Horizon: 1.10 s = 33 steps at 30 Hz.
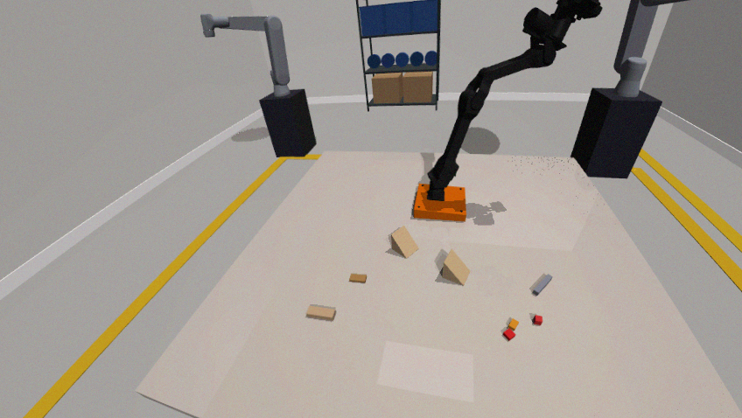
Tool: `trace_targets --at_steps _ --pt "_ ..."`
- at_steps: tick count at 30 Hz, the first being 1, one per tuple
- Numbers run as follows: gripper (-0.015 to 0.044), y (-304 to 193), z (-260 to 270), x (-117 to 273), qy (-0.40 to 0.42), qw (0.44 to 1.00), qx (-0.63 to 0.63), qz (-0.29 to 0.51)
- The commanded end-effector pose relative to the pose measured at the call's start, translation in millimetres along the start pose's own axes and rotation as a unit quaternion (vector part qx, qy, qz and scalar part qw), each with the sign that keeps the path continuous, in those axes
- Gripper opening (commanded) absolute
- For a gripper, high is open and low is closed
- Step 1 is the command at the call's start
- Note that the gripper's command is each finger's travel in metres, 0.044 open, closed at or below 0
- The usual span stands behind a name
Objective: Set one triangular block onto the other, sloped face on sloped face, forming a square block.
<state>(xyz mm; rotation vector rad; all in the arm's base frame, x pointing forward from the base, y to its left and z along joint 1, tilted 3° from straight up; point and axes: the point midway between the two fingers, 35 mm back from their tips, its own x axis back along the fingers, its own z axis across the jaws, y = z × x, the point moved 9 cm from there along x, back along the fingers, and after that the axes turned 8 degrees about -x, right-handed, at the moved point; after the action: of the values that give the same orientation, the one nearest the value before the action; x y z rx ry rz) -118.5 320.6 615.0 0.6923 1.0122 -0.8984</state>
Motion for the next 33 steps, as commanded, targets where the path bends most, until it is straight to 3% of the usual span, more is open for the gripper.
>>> trace_targets --at_steps 1,9,18,33 --pt "0.0440 41 -21 15 -0.075 0.991 0.114 -0.014" --pt "0.0440 131 -41 60 -0.229 0.917 0.326 -0.029" --pt "0.0440 231 -31 136 -0.400 0.772 0.492 -0.034" --pt "0.0440 334 42 282 -0.632 0.536 0.559 -0.011"
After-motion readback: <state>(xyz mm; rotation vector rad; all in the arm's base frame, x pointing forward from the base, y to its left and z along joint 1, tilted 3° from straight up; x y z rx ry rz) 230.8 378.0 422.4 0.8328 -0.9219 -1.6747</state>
